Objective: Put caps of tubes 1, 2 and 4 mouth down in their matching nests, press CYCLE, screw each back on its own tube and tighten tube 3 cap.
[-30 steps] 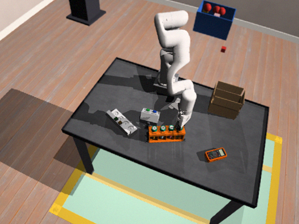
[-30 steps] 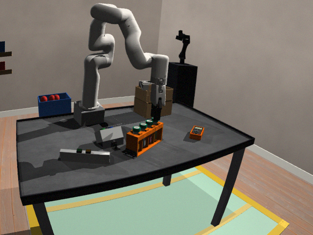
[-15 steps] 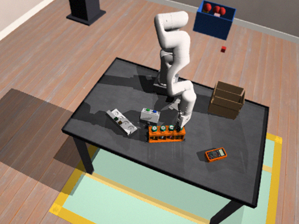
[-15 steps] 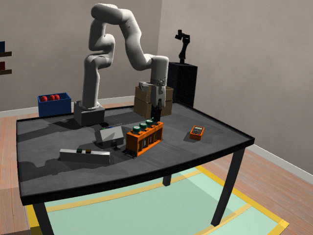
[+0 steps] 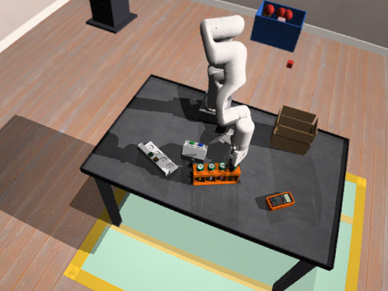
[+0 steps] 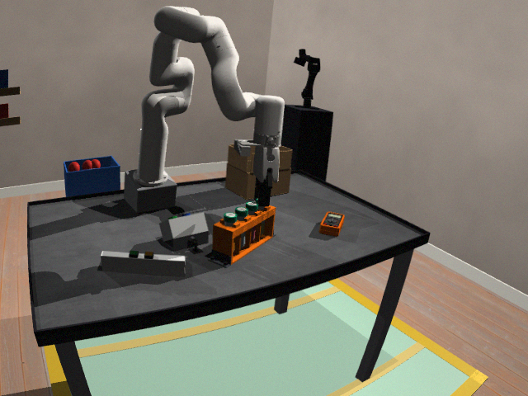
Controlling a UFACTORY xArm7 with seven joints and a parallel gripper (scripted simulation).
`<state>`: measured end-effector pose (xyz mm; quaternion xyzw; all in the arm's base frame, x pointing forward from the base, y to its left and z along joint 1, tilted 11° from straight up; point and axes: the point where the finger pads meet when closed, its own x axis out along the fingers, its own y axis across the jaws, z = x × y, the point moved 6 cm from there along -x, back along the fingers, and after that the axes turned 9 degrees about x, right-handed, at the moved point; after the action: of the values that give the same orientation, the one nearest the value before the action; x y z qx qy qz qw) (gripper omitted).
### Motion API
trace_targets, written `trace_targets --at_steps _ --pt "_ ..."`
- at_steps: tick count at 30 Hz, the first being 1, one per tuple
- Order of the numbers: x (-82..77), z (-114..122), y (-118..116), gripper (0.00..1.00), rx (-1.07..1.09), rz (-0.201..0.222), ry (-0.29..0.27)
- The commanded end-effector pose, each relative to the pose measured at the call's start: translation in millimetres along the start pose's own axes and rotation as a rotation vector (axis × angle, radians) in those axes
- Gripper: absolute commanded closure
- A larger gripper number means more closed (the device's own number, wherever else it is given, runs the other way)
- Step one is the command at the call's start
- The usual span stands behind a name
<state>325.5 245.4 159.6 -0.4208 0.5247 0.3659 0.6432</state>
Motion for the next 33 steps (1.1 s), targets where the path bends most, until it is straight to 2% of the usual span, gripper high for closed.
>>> trace_targets --at_steps 1,12,16,18,33 --pt "-0.7 0.9 -0.6 1.0 0.0 -0.002 -0.003" --pt "-0.7 0.9 -0.5 1.0 0.0 -0.002 -0.003" --pt "-0.8 1.0 -0.5 1.0 -0.2 -0.002 -0.003" --pt "-0.8 1.0 -0.5 1.0 -0.2 -0.002 -0.003" --pt "-1.2 1.0 -0.4 1.0 -0.921 -0.005 0.0"
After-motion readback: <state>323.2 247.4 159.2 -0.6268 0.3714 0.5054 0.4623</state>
